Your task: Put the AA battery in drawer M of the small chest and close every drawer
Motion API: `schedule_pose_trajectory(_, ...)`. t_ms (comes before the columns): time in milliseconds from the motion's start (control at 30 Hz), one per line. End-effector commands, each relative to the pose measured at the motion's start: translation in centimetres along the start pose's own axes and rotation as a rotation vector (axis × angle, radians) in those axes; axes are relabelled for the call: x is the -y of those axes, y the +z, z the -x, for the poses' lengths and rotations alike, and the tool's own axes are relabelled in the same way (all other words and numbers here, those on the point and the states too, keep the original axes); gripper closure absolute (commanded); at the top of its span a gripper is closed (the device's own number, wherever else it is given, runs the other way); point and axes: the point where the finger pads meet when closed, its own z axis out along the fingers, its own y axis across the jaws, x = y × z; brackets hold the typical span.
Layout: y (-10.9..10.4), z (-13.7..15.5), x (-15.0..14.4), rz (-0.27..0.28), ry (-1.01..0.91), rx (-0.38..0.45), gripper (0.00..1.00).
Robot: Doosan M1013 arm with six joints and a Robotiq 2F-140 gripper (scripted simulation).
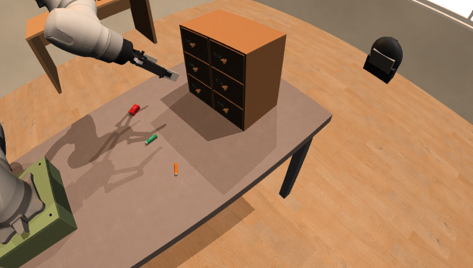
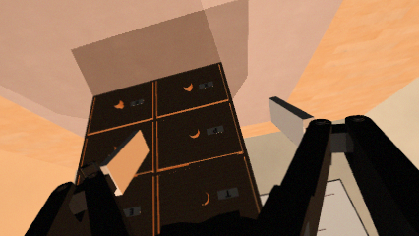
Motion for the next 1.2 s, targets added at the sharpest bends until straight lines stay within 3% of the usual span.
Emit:
schedule_pose_trajectory(0,0.2,-0.6,-0.3,0.032,-0.002,0.012,0.0)
schedule_pose_trajectory(333,0.7,-0.4,0.0,0.023,-0.002,0.053,0.0)
schedule_pose_trajectory(900,3.7,-0.2,0.0,0.022,0.001,0.308,0.0)
schedule_pose_trajectory(1167,4.5,-0.2,0.0,0.022,0.002,0.377,0.0)
